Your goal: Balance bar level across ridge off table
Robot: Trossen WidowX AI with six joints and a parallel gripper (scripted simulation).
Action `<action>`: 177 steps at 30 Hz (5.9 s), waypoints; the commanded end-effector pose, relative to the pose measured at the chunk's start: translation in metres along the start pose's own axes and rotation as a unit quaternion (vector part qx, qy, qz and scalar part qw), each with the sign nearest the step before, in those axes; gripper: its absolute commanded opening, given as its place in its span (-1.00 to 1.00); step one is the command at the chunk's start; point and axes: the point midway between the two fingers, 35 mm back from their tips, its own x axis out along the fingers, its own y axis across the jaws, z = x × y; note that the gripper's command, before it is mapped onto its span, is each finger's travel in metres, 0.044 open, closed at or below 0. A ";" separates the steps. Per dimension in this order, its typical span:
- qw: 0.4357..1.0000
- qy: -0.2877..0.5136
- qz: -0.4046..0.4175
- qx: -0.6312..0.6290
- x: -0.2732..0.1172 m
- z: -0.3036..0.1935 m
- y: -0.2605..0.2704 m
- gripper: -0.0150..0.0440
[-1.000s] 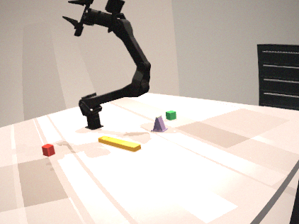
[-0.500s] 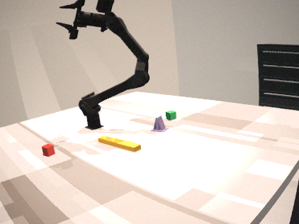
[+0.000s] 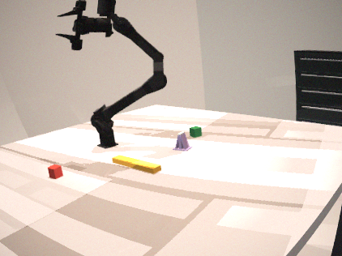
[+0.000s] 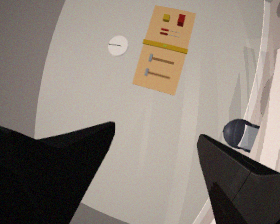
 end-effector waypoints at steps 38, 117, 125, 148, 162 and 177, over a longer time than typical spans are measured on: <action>0.926 0.285 -0.138 -0.204 0.075 -0.068 -0.096 0.58; 0.182 0.737 0.077 -0.646 -0.086 -0.282 -0.278 0.58; 0.055 0.736 0.127 -0.662 -0.116 -0.282 -0.296 0.58; -0.050 0.725 0.169 -0.666 -0.144 -0.286 -0.354 0.58; -0.050 0.725 0.169 -0.666 -0.145 -0.288 -0.367 0.58; -0.050 0.725 0.169 -0.666 -0.146 -0.289 -0.379 0.58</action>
